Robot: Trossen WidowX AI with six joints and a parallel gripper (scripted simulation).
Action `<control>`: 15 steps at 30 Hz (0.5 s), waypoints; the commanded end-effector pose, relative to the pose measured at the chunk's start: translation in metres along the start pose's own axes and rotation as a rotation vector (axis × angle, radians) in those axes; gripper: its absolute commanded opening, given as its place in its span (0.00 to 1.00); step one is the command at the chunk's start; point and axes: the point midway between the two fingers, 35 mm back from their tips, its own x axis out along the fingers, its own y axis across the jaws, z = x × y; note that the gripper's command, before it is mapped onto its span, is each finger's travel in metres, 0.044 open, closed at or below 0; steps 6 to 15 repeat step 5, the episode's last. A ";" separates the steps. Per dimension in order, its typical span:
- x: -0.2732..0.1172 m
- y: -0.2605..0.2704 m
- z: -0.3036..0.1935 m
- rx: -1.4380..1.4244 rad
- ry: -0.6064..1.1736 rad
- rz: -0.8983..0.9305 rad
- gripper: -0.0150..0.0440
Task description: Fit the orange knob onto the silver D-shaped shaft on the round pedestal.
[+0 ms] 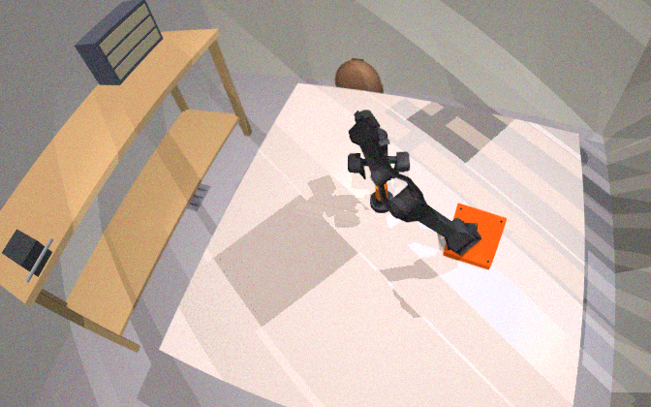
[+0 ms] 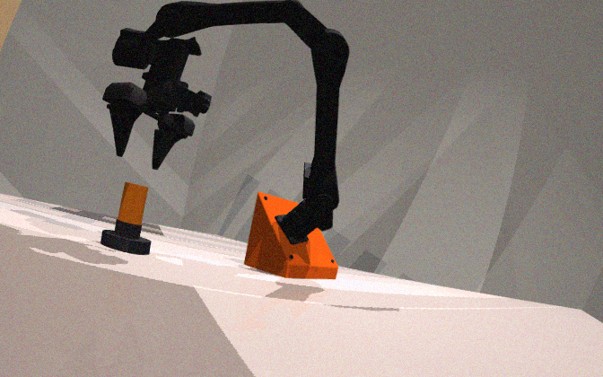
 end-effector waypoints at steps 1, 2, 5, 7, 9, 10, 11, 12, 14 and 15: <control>-0.014 0.000 0.001 -0.004 -0.012 0.013 1.00; -0.014 -0.001 0.000 -0.004 -0.012 0.013 1.00; -0.014 -0.001 0.000 -0.004 -0.012 0.013 1.00; -0.014 -0.001 0.000 -0.004 -0.012 0.013 1.00; -0.014 -0.001 0.000 -0.004 -0.012 0.013 1.00; -0.014 -0.001 0.000 -0.004 -0.012 0.013 1.00; -0.014 -0.001 0.000 -0.004 -0.012 0.013 1.00; -0.014 -0.001 0.000 -0.004 -0.012 0.013 1.00; -0.014 -0.001 0.000 -0.004 -0.012 0.013 1.00; -0.014 -0.001 0.000 -0.004 -0.012 0.013 1.00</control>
